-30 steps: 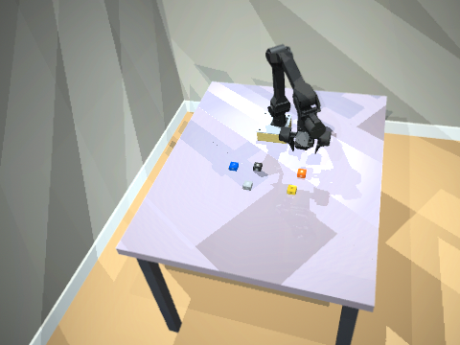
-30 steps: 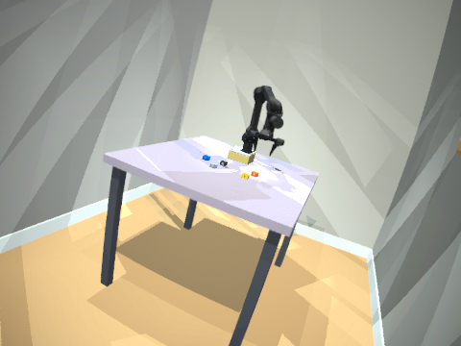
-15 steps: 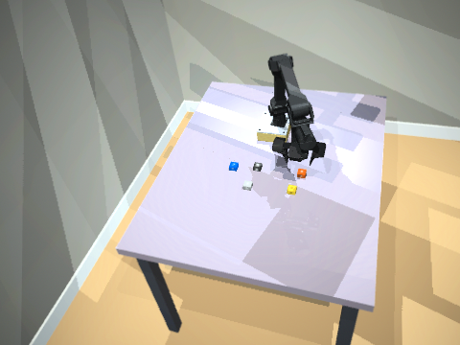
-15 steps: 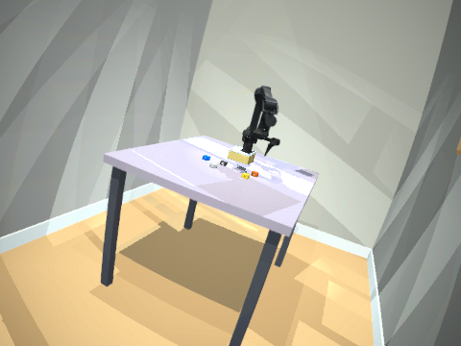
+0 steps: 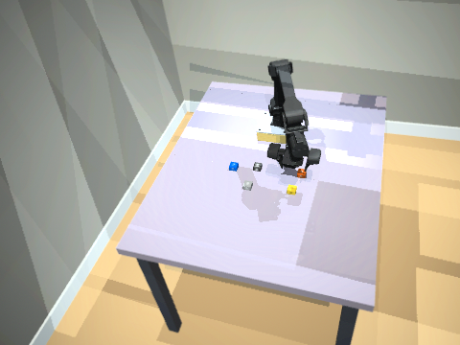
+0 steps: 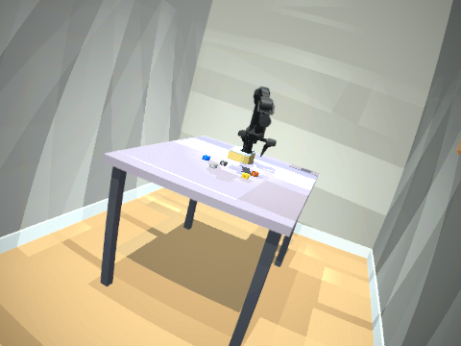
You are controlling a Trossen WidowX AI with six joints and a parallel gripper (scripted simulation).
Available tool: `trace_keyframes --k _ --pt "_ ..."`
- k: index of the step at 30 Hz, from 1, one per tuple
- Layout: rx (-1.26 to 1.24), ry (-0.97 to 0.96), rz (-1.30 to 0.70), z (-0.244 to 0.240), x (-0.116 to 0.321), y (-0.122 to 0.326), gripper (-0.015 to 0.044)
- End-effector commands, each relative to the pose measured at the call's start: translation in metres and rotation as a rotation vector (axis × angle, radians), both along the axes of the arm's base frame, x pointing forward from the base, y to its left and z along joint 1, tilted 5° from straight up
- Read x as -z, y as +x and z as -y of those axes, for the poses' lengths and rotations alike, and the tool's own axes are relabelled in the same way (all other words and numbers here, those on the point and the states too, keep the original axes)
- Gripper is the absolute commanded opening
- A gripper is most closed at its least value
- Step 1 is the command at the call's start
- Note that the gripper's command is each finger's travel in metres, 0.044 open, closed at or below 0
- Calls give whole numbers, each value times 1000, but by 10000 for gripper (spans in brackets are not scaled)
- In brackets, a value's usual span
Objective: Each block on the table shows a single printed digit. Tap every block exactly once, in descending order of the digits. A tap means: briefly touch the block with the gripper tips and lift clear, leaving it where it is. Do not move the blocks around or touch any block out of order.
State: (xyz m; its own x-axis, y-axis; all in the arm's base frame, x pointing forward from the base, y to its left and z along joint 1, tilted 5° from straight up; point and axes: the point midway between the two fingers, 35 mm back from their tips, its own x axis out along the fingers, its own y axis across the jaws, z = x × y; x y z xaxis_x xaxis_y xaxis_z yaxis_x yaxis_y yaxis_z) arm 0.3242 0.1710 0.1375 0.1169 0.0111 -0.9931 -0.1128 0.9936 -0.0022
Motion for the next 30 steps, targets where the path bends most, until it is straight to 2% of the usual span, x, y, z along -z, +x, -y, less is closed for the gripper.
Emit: trace_keyframes --k 1,8,14,19,30 --pt "-4 2 -6 0 1 0 400" --pt "-4 1 -6 10 1 5 400" --pt "-4 -7 -6 107 -1 36 400" --pt "-4 -14 -3 182 -3 41 400" --pt "-4 -14 -2 186 -3 41 400"
